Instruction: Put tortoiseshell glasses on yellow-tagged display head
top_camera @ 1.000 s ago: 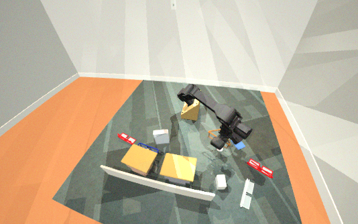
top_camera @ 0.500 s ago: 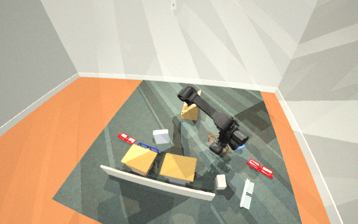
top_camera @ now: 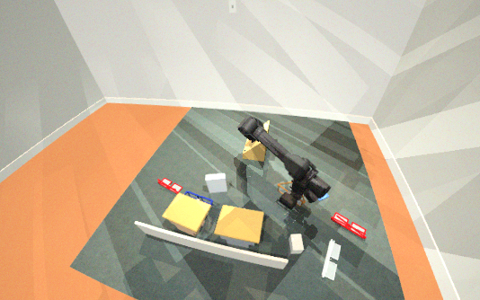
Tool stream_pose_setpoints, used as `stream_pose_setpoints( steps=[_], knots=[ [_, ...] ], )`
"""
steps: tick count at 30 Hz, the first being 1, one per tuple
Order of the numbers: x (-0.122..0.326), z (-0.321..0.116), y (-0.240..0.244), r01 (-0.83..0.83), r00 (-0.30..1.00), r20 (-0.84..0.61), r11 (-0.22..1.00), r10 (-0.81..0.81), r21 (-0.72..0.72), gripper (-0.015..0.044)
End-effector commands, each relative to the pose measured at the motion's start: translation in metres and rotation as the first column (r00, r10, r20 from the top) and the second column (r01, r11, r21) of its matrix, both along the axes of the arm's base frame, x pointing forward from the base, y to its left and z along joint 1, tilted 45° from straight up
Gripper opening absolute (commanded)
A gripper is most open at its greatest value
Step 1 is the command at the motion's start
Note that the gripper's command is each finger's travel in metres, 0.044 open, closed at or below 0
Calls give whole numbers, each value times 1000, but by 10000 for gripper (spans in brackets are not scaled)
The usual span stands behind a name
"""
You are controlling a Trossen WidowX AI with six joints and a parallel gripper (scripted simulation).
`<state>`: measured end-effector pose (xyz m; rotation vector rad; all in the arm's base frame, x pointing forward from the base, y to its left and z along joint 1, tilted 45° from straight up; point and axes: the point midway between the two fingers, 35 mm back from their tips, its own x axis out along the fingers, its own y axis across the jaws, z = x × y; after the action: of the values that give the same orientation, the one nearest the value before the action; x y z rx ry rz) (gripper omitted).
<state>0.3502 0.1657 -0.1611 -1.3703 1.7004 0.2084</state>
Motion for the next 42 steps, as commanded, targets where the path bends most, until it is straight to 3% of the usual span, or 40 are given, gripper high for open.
stream_pose_setpoints(
  steps=[1,42],
  knots=[
    [2,5,-3,-3,1000,1,1000,3,0,0],
    [7,21,-21,-3,1000,1,1000,3,-3,0]
  ],
)
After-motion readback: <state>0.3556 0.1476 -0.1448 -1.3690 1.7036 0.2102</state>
